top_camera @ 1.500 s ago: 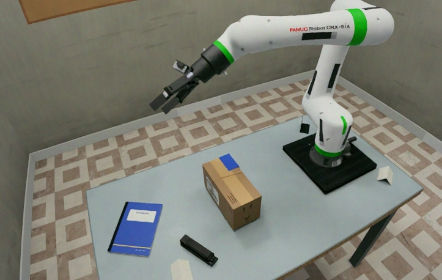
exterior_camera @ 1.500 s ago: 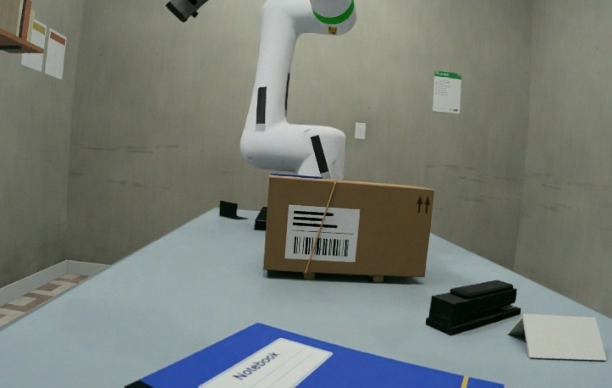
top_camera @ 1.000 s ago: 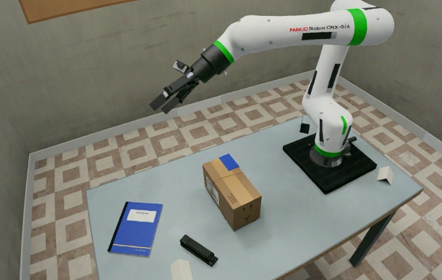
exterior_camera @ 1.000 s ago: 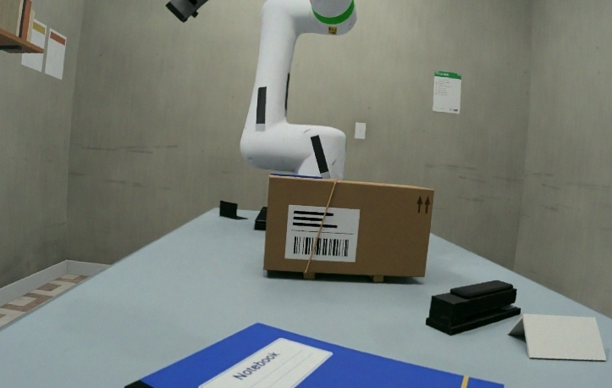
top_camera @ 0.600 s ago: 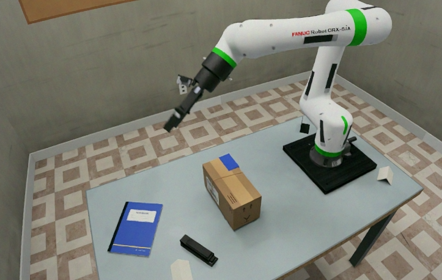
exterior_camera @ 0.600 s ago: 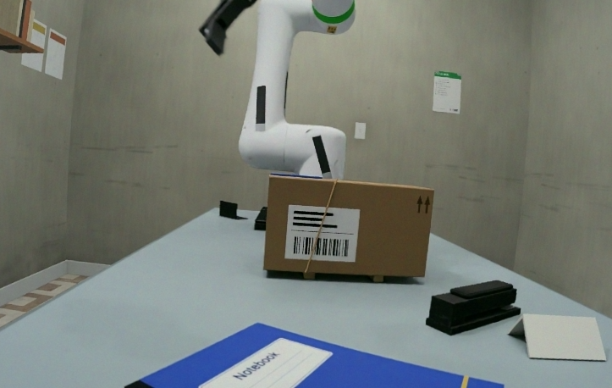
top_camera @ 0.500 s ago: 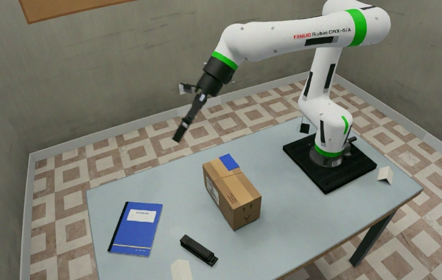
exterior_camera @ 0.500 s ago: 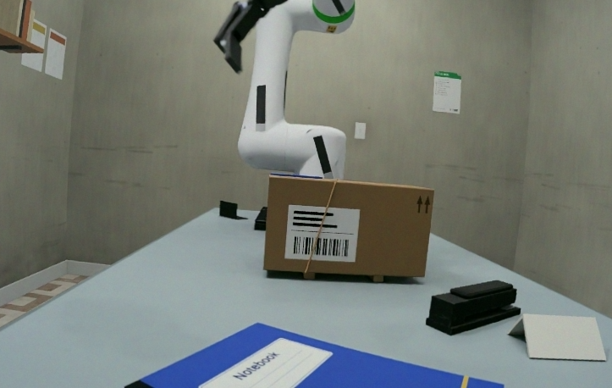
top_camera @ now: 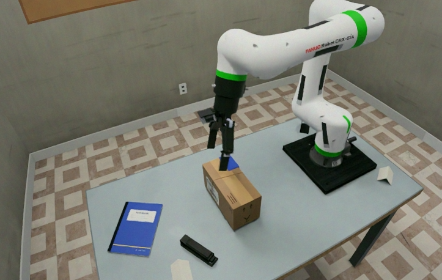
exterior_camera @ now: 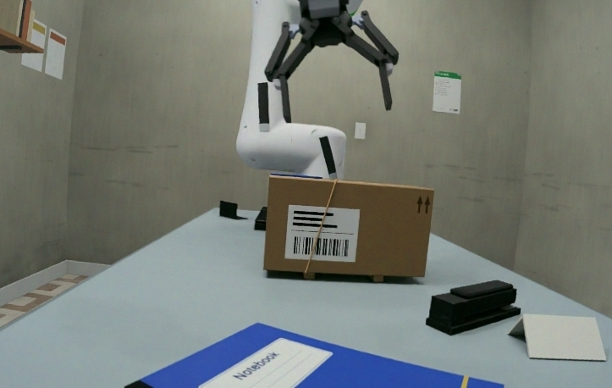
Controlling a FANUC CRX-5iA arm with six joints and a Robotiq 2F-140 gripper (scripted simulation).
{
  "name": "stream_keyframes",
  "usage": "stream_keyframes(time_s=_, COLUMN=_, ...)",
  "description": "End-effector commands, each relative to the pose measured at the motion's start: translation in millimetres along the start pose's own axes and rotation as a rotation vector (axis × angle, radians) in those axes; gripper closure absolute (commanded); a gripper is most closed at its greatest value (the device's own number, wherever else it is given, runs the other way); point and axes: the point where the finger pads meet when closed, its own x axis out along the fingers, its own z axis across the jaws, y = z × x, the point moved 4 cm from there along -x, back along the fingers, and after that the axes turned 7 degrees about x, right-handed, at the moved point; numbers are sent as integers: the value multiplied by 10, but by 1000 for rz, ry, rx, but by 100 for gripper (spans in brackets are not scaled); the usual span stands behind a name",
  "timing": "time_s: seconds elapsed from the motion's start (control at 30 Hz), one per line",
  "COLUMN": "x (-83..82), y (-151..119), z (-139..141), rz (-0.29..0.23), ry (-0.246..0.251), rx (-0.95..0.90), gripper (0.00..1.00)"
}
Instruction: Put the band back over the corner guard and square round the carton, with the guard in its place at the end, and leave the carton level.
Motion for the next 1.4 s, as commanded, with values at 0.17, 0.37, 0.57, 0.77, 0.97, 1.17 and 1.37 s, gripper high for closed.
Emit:
stream_keyframes(time_s=0.17, x=-21, y=-595, z=-52, rz=-215, ry=-171, rx=-167, gripper=0)
stream_keyframes(time_s=0.37, x=-62, y=-707, z=-40, rz=-258, ry=-212, rx=-203, gripper=0)
stream_keyframes(time_s=0.57, x=-62, y=-707, z=-40, rz=-258, ry=-212, rx=-203, gripper=0)
stream_keyframes(time_s=0.77, x=-62, y=-707, z=-40, rz=-258, ry=-212, rx=-203, gripper=0)
stream_keyframes(time_s=0.97, x=159, y=-747, z=29, rz=-245, ry=-227, rx=-67, gripper=0)
stream_keyframes(time_s=1.17, x=217, y=-759, z=49, rz=-242, ry=-231, rx=-30, gripper=82)
stream_keyframes(time_s=1.37, x=217, y=-759, z=49, rz=-242, ry=-231, rx=-30, gripper=82)
